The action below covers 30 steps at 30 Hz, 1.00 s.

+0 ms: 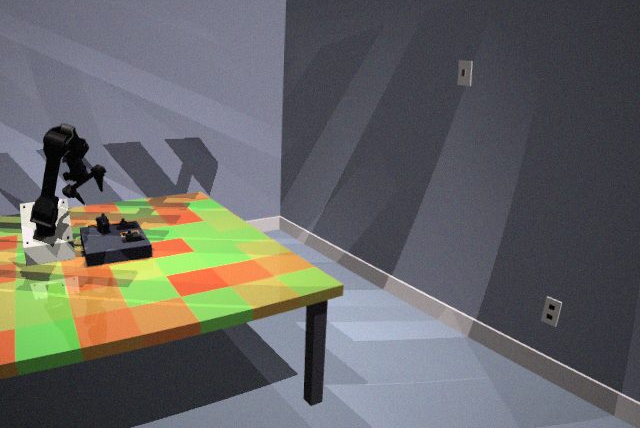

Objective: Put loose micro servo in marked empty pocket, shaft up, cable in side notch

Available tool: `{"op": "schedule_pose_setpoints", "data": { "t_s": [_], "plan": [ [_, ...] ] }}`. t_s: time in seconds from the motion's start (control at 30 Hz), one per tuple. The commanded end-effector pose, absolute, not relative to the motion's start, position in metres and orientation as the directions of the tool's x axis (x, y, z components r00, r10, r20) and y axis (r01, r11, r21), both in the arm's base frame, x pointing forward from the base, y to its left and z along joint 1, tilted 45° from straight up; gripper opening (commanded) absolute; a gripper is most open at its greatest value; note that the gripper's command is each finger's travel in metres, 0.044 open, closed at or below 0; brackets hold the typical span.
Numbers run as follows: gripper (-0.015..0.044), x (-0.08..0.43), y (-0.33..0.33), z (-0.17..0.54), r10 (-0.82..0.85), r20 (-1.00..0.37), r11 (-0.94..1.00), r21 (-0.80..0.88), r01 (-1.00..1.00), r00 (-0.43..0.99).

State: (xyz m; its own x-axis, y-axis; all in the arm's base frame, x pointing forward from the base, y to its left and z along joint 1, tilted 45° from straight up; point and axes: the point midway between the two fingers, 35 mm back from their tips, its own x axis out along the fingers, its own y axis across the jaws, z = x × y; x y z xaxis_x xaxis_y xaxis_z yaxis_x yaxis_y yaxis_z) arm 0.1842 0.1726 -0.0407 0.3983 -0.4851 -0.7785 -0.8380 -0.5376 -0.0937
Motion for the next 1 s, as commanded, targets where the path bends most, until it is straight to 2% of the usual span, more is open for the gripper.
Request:
{"op": "schedule_pose_setpoints", "data": {
  "t_s": [0.0,0.33,0.97],
  "plan": [
    [0.0440,0.197,0.157,-0.036,-0.562,-0.770,-0.451,-0.019,-0.892,0.301],
    [0.0440,0.217,0.112,-0.016,-0.691,-0.722,-0.220,0.163,-0.962,0.036],
    [0.0440,0.218,0.090,-0.036,-0.693,-0.720,-0.216,0.166,-0.962,0.031]
  ]
}}
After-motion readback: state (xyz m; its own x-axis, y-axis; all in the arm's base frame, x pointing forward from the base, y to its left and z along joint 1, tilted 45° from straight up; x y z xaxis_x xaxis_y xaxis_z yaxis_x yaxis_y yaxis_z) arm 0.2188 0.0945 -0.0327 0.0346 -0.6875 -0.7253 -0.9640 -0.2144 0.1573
